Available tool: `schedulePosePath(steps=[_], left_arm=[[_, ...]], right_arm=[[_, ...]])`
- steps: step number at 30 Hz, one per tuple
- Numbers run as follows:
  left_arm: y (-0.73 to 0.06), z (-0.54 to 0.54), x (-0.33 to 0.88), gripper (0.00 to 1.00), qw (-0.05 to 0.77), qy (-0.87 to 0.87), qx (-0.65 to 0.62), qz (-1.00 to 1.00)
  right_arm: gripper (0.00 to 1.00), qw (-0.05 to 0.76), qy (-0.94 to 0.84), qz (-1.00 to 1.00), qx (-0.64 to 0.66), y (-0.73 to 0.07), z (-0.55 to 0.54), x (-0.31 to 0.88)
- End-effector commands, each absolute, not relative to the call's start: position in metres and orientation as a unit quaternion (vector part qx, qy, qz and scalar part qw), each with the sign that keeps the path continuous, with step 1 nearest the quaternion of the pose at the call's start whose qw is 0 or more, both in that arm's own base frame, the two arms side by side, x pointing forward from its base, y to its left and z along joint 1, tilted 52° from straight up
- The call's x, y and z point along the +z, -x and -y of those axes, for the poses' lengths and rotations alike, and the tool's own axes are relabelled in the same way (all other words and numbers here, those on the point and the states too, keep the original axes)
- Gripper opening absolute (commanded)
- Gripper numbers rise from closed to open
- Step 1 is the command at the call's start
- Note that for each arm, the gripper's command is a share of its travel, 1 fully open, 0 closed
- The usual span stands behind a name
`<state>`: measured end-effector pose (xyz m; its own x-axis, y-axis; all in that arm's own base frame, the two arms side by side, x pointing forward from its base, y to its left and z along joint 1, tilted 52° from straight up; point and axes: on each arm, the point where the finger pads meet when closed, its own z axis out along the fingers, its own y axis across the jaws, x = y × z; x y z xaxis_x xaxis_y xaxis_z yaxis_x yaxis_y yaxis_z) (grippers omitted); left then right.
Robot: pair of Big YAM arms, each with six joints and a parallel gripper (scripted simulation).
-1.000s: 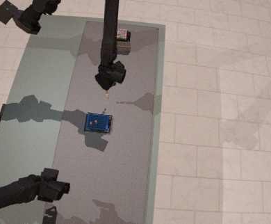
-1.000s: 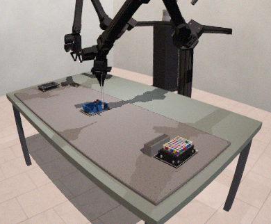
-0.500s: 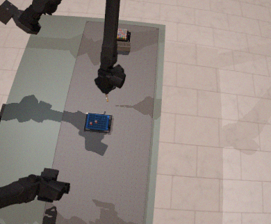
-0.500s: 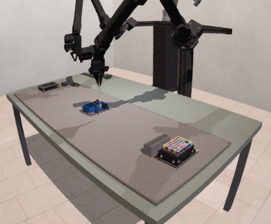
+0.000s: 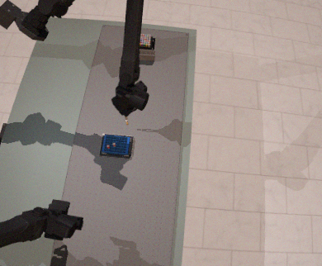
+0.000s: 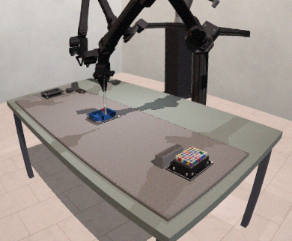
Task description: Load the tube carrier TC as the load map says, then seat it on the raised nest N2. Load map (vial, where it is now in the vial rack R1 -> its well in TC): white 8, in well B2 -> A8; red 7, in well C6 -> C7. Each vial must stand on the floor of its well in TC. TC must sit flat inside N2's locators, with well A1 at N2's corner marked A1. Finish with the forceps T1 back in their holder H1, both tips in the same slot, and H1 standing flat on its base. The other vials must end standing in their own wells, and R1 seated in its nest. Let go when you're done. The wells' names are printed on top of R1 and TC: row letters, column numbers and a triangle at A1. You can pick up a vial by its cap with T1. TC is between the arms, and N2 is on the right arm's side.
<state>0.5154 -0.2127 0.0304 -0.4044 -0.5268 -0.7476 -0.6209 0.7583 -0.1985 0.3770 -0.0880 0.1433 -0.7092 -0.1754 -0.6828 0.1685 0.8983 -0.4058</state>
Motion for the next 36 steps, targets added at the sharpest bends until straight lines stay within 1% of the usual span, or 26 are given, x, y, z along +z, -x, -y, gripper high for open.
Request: schedulePosePath(steps=[1,12,14,36], left_arm=[[-0.515,0.233,0.025,0.09,0.424,0.337,0.052,-0.839],[-0.523,0.234,0.019,0.09,0.423,0.347,0.057,-0.835],[-0.518,0.250,0.018,0.09,0.424,0.337,0.052,-0.839],[-0.525,0.293,0.000,0.09,0.417,0.338,0.039,-0.843]], right_arm=[[1.00,0.382,0.009,-0.896,-0.228,-0.379,0.087,0.148],[1.00,0.382,0.009,-0.896,-0.228,-0.379,0.087,0.148],[1.00,0.382,0.009,-0.896,-0.228,-0.379,0.087,0.148],[1.00,0.382,0.009,-0.896,-0.228,-0.379,0.087,0.148]])
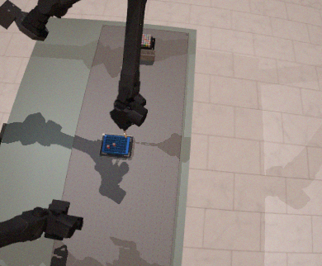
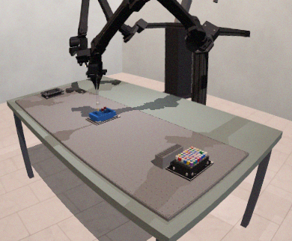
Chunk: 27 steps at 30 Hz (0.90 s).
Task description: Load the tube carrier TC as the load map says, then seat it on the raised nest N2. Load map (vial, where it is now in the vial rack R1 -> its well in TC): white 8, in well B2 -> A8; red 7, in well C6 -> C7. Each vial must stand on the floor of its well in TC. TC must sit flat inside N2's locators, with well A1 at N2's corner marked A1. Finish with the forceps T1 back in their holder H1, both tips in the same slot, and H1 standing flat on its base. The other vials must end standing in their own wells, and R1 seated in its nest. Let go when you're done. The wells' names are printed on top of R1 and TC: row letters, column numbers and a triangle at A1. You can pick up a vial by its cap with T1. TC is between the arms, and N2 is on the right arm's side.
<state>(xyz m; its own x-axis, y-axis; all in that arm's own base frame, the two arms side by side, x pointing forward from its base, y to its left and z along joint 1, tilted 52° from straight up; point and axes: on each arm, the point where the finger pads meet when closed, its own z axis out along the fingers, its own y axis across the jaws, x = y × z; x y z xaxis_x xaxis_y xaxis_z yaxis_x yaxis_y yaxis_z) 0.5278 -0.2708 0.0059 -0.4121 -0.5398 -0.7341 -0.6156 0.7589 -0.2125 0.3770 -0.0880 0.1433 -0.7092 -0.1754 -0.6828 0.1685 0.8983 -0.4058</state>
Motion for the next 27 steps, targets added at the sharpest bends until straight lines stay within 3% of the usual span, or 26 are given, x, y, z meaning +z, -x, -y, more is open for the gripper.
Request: schedulePosePath(steps=[1,27], left_arm=[[-0.525,0.294,0.000,0.09,0.419,0.338,0.041,-0.842],[-0.527,0.272,-0.003,0.09,0.424,0.345,0.068,-0.834]], right_arm=[[1.00,0.382,0.009,-0.896,-0.228,-0.379,0.087,0.148],[1.00,0.382,0.009,-0.896,-0.228,-0.379,0.087,0.148]])
